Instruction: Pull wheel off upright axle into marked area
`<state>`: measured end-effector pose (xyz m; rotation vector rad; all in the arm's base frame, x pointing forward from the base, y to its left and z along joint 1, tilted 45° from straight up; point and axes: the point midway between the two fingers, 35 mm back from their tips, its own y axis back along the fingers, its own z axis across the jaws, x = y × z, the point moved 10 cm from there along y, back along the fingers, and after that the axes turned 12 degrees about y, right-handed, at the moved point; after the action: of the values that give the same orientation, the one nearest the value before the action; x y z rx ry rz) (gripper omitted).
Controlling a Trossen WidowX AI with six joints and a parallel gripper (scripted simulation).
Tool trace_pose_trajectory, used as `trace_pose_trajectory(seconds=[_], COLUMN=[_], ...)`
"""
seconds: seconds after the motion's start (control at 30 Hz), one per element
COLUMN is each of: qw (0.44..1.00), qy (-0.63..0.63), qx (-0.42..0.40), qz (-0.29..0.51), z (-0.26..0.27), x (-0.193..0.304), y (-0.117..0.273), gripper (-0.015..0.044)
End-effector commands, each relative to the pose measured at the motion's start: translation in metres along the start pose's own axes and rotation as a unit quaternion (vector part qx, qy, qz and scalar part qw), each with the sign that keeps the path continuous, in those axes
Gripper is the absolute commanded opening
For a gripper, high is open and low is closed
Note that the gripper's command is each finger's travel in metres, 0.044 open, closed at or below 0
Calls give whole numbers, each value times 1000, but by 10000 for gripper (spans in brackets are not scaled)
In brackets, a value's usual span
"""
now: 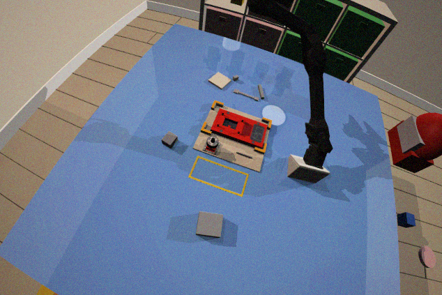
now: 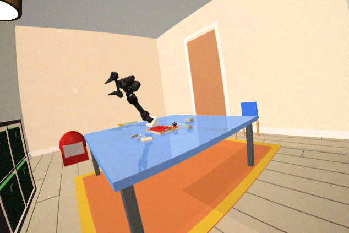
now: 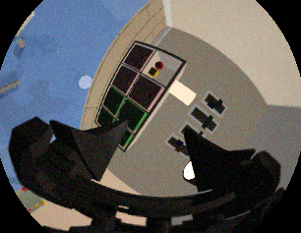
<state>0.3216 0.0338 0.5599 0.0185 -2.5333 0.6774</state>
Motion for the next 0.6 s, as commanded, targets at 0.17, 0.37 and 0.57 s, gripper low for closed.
trace_pose_trajectory(seconds=[0.17, 0.37, 0.57], qw=[992, 956, 892], qy=[107, 245, 373], qx=[55, 135, 217], qz=[-40, -92, -138], z=[-14, -26, -30], x=[-30, -73, -115], y=[16, 44, 78], gripper=[300, 300, 300])
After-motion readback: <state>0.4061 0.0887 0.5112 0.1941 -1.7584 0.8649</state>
